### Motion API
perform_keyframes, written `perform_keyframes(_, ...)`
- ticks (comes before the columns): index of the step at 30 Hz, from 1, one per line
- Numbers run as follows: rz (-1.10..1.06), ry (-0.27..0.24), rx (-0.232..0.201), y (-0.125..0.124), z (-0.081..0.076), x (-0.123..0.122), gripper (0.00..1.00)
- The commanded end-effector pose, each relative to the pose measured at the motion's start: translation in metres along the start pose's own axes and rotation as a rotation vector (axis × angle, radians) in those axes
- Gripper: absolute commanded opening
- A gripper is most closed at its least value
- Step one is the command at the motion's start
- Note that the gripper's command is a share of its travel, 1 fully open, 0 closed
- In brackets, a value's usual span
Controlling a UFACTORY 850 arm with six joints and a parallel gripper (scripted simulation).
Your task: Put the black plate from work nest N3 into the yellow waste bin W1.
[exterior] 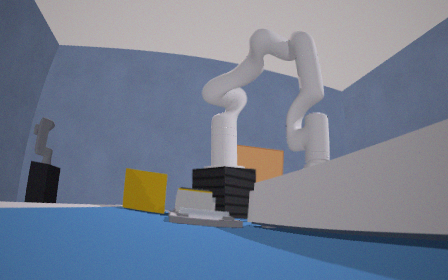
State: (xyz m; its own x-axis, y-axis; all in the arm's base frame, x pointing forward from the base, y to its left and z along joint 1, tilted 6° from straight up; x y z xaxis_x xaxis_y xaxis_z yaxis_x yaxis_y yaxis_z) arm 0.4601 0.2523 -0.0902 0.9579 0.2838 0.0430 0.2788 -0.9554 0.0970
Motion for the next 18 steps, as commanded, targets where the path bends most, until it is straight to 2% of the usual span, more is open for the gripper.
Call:
perform_keyframes(1, 0.0, 0.002, 0.0, -0.0002, -0.0006, 0.0007, 1.0)
perform_keyframes(2, 0.0, 0.002, 0.0, -0.0002, -0.0012, 0.0007, 0.0)
perform_keyframes(18, 0.0, 0.002, 0.001, -0.0002, -0.0016, 0.0006, 0.0)
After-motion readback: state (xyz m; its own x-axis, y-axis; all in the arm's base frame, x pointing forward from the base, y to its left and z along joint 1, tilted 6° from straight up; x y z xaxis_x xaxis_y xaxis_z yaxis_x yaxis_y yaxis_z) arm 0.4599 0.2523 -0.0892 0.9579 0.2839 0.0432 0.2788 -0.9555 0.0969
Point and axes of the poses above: the point where the finger pads meet when closed, its own z axis out along the fingers, its own y axis across the jaws, x = y × z, the point moved 9 cm from there along -z, back along the fingers, and after that the axes turned 10 degrees about -z, right-handed, at the moved point
